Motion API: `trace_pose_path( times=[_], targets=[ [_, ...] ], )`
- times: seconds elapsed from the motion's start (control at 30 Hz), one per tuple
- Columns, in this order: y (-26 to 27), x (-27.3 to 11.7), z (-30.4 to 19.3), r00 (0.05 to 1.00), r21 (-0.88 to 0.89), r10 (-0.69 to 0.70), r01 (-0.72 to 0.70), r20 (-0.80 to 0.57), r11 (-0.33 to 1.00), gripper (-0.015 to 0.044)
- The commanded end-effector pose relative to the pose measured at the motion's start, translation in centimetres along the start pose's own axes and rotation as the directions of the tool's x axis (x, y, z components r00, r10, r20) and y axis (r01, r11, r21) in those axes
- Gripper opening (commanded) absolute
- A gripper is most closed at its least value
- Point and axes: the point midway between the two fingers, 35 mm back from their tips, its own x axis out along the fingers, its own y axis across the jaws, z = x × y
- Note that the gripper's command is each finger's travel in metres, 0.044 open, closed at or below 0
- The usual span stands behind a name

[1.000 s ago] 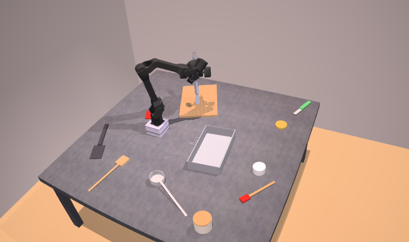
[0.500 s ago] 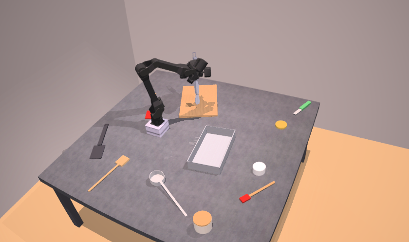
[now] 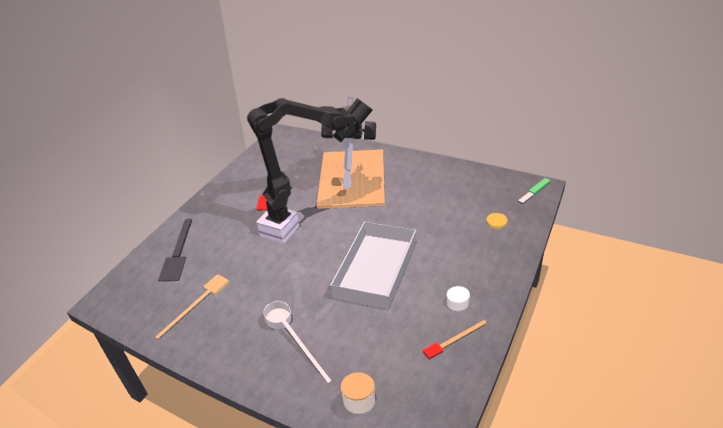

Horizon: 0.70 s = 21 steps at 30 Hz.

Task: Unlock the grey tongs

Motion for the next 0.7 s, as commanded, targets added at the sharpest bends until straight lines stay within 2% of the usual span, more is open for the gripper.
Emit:
trace_pose_path(
  times=[0.0, 0.33, 0.67],
  targets=[
    [-0.3, 1.1, -0.4, 0.996, 0.018, -0.005, 0.007, -0.088, 1.000, -0.0150],
    [-0.5, 3.5, -2.2, 0.943, 0.045, -0.012, 0.028, -0.332, 0.999, -0.0150],
    [-0.2, 5.0, -4.2, 0.821, 0.018, -0.022, 0.039, -0.570, 0.999, -0.0150]
  ],
)
